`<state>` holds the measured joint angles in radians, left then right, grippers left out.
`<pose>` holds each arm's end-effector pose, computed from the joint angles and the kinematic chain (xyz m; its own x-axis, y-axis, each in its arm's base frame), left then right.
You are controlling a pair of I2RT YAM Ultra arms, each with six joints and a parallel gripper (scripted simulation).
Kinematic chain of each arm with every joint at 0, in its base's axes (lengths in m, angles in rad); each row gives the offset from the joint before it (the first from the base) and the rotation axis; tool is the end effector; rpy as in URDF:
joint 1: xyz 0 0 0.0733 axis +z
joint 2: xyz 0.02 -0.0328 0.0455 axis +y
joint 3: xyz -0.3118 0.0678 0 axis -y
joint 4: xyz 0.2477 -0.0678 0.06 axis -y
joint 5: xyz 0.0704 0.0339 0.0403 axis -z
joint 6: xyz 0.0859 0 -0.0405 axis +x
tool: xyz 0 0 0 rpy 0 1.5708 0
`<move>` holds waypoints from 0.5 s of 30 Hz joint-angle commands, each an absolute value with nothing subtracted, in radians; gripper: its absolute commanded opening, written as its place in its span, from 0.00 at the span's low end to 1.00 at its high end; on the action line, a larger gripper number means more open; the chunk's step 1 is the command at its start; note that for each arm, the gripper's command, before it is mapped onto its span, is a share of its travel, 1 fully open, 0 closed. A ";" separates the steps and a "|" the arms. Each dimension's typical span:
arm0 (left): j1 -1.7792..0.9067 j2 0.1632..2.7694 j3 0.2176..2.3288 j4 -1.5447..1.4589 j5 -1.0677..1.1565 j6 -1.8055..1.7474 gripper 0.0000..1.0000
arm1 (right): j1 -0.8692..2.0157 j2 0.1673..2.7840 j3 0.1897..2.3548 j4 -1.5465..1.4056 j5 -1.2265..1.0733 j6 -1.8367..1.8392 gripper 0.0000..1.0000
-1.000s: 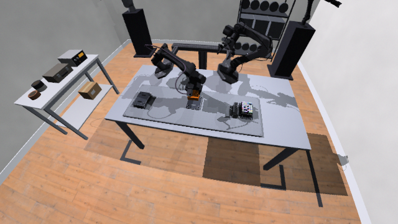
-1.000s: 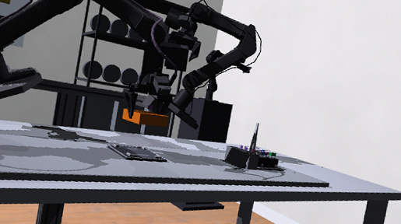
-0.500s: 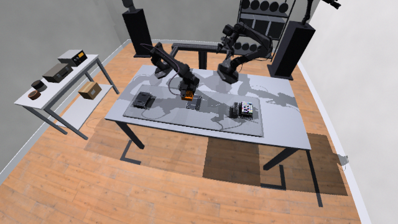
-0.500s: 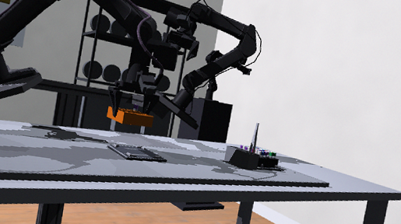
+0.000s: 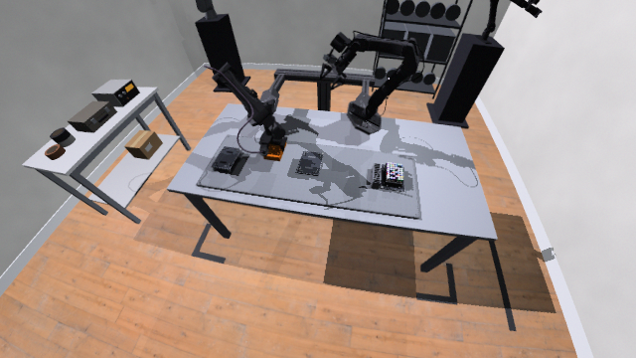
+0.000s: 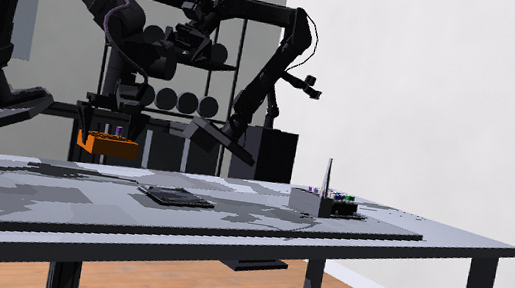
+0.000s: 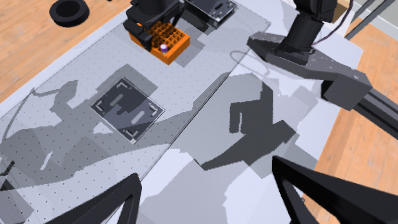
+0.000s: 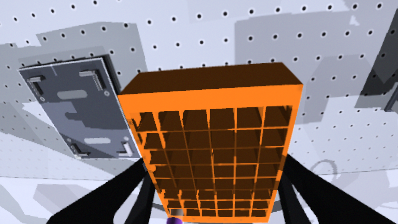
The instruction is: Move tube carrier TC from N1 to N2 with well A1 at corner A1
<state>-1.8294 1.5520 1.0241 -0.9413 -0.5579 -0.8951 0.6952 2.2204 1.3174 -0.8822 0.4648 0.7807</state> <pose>-0.0247 -0.2755 0.2150 -0.4915 0.7303 -0.4744 0.7201 0.6472 0.2503 0.3139 0.2131 0.0660 -0.9876 -0.0045 -0.1571 0.0693 0.8848 -0.4609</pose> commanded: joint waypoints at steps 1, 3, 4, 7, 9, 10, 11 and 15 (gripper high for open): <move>-1.802 1.587 1.072 -0.786 -0.542 -0.770 1.00 | 0.694 2.164 1.282 -0.828 0.490 0.701 0.84; -1.732 1.687 1.099 -0.648 -0.513 -0.661 1.00 | 0.647 2.104 1.227 -0.805 0.493 0.642 0.84; -1.714 1.713 1.106 -0.613 -0.505 -0.633 1.00 | 0.624 2.078 1.203 -0.799 0.496 0.616 0.84; -1.648 1.813 1.136 -0.489 -0.479 -0.536 1.00 | 0.551 2.002 1.139 -0.783 0.503 0.537 0.84; -1.603 1.883 1.157 -0.405 -0.462 -0.469 1.00 | 0.501 1.953 1.104 -0.774 0.506 0.484 0.84; -1.580 1.919 1.169 -0.363 -0.454 -0.436 1.00 | 0.475 1.930 1.088 -0.770 0.507 0.457 0.84; -1.557 1.955 1.180 -0.320 -0.445 -0.402 1.00 | 0.450 1.907 1.075 -0.766 0.508 0.430 0.84; -1.462 2.101 1.226 -0.149 -0.413 -0.264 1.00 | 0.339 1.818 1.027 -0.751 0.491 0.310 0.84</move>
